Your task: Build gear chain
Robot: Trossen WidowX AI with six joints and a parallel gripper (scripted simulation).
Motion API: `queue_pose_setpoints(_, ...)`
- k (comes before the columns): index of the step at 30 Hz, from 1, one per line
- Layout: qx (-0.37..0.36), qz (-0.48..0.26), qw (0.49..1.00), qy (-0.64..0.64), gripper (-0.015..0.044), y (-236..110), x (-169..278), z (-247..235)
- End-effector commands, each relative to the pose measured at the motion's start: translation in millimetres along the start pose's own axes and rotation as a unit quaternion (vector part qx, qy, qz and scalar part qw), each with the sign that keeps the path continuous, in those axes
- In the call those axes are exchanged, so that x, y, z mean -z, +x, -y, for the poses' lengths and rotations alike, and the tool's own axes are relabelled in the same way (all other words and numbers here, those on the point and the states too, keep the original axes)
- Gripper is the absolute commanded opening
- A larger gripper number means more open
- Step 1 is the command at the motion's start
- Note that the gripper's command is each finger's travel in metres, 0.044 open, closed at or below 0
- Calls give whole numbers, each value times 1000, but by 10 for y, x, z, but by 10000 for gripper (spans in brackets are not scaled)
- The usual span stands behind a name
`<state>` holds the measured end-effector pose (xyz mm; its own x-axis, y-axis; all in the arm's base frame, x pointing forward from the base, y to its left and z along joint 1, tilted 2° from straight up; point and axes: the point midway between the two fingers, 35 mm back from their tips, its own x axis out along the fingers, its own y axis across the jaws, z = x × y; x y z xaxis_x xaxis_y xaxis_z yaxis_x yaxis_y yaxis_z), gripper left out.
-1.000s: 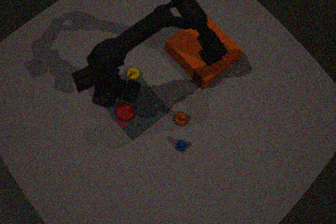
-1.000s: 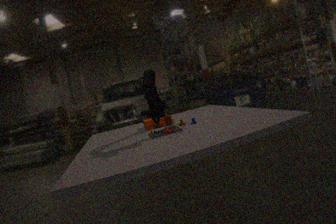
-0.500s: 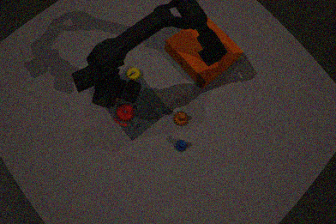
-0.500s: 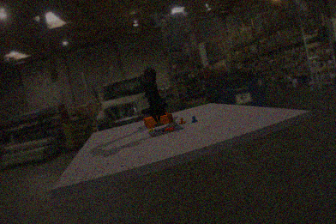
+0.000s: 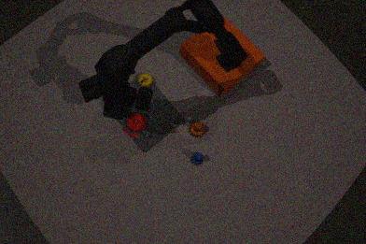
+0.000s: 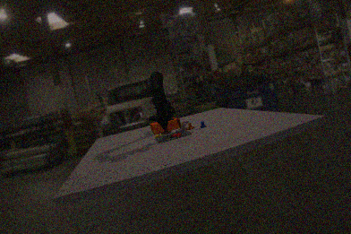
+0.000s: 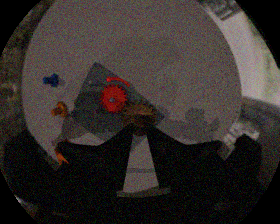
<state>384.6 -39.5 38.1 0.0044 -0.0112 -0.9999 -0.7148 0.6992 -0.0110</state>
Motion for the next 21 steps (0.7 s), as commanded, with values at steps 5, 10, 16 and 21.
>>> queue_pose_setpoints(5,0,-3,1000,11,0,136,11,0)
queue_pose_setpoints(10,0,-3,999,49,0,214,8,-4)
queue_pose_setpoints(16,0,-3,995,98,0,281,13,-10)
queue_pose_setpoints(21,0,-3,991,135,0,262,20,-3)
